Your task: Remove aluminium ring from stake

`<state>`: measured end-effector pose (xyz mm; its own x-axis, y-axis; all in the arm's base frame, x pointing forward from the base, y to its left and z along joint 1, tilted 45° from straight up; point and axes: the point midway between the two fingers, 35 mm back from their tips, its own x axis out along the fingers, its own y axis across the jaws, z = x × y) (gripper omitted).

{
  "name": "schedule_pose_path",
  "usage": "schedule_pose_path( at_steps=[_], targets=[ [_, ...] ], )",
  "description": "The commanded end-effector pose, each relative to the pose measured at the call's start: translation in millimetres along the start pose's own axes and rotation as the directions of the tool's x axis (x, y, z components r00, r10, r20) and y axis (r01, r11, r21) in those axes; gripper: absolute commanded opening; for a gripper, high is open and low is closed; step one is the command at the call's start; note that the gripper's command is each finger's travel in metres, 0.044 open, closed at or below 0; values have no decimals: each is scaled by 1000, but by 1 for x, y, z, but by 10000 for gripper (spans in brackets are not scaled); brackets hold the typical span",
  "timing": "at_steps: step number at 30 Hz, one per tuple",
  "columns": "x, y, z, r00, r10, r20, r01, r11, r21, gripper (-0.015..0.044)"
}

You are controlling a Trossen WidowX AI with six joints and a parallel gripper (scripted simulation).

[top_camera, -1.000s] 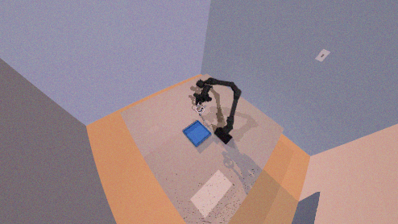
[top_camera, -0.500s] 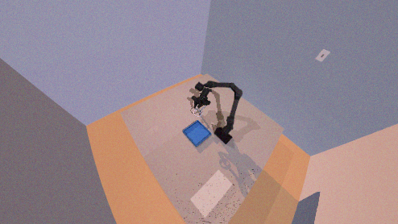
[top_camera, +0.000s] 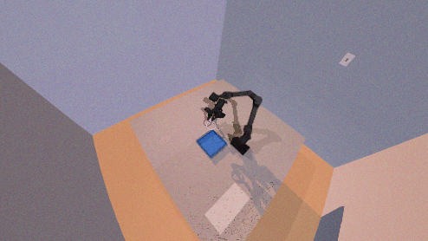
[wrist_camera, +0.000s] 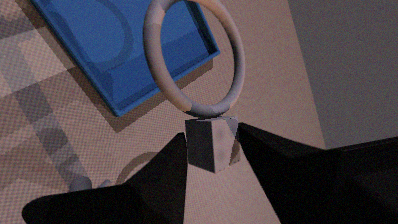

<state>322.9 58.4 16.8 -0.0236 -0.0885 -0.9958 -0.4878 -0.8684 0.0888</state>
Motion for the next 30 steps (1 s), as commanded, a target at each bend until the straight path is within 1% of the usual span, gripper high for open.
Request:
schedule_pose_path(
  at_steps=[1,9,16,22,27,30],
  targets=[
    [7,-1,7,1000,-7,-13,8,1000,27,0],
    [27,4,20,1000,-14,0,14,999,39,0],
    [58,12,46,997,-9,71,18,993,-118,0],
    [85,23,73,991,-2,135,39,962,-270,0],
    [89,25,76,990,-1,143,43,957,-288,0],
    [100,33,73,990,-1,143,42,957,-288,0]
  ],
)
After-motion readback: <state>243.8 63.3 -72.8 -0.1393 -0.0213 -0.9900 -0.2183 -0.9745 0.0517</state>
